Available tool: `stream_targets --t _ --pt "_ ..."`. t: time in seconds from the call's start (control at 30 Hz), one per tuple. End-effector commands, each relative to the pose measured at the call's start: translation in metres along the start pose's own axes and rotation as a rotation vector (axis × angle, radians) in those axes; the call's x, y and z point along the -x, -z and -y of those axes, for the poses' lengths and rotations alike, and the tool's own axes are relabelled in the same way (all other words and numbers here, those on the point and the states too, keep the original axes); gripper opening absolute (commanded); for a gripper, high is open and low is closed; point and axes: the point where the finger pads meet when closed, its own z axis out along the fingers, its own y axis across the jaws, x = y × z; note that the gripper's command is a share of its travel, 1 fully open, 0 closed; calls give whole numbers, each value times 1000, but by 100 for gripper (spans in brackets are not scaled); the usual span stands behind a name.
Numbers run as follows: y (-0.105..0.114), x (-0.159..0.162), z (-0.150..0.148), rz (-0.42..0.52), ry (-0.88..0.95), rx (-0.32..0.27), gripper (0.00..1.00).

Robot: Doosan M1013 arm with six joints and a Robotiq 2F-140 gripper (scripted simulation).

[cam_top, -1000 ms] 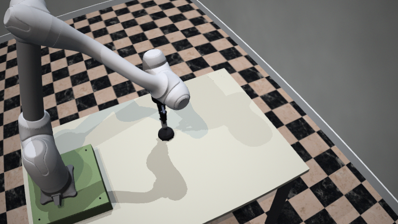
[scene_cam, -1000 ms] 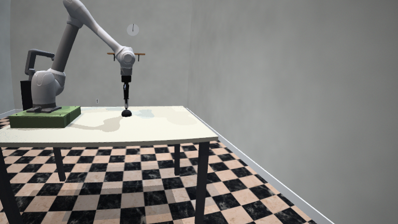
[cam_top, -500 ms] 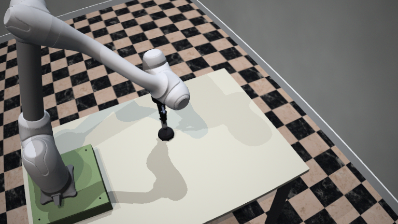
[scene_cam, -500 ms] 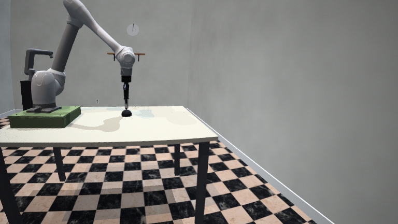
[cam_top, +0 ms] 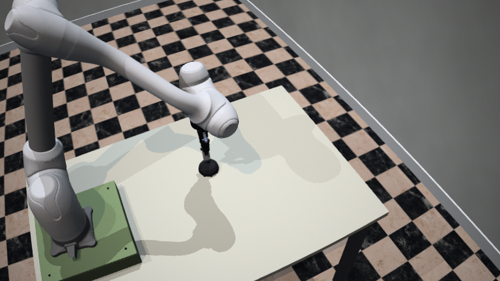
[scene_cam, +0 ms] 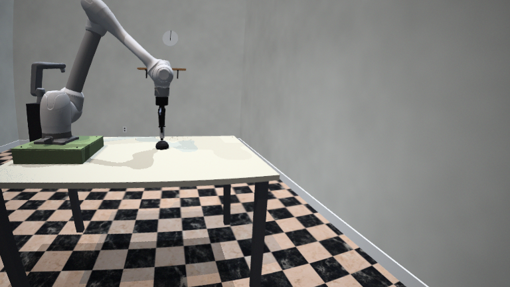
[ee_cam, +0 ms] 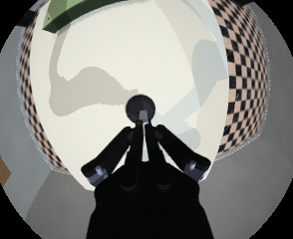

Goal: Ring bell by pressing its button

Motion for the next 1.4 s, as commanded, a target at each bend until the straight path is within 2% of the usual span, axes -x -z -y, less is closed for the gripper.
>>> stream_targets --t 0.0,0.9,1.37 --pt "-1 0 0 -1 0 0 0" --pt "0 0 0 -1 0 0 0" --pt "18 0 0 -1 0 0 0"
